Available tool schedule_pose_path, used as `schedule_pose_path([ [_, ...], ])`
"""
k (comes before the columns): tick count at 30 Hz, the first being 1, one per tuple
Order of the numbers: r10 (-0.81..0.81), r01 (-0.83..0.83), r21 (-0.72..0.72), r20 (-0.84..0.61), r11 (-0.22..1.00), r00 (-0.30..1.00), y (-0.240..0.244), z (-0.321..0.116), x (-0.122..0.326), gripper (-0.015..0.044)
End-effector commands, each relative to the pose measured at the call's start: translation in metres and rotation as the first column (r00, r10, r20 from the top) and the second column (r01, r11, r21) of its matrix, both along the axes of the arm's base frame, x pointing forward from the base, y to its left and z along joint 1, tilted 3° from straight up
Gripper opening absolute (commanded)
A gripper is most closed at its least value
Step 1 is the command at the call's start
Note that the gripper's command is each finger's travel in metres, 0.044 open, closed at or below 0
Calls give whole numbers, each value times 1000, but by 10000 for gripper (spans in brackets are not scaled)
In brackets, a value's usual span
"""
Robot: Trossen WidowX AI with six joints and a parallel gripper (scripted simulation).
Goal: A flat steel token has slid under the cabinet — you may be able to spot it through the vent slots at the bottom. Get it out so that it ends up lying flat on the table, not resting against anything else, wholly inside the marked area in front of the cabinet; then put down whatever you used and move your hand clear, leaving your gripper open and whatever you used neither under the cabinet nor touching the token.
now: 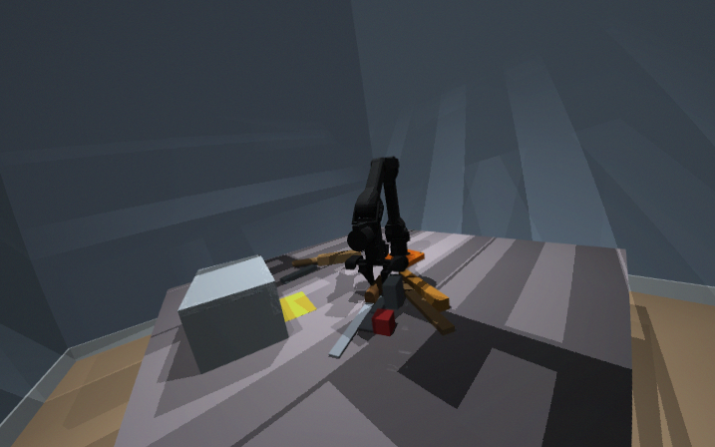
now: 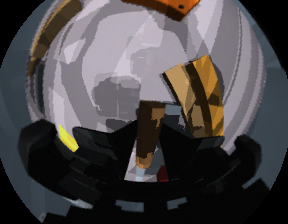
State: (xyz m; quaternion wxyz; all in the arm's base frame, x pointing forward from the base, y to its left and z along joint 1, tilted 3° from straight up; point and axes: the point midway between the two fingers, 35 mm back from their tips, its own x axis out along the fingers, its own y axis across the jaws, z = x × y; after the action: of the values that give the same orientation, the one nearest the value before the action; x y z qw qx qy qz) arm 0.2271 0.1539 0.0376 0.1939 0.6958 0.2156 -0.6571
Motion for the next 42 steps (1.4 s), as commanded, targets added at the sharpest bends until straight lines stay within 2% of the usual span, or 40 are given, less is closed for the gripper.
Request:
schedule_pose_path([
  [1,17,-16,18,-7,1000,1000,7,1,-2,0],
  [26,38,-38,27,-13,999,999,14,1,-4,0],
  [42,157,-157,22,-4,987,988,14,1,-4,0],
])
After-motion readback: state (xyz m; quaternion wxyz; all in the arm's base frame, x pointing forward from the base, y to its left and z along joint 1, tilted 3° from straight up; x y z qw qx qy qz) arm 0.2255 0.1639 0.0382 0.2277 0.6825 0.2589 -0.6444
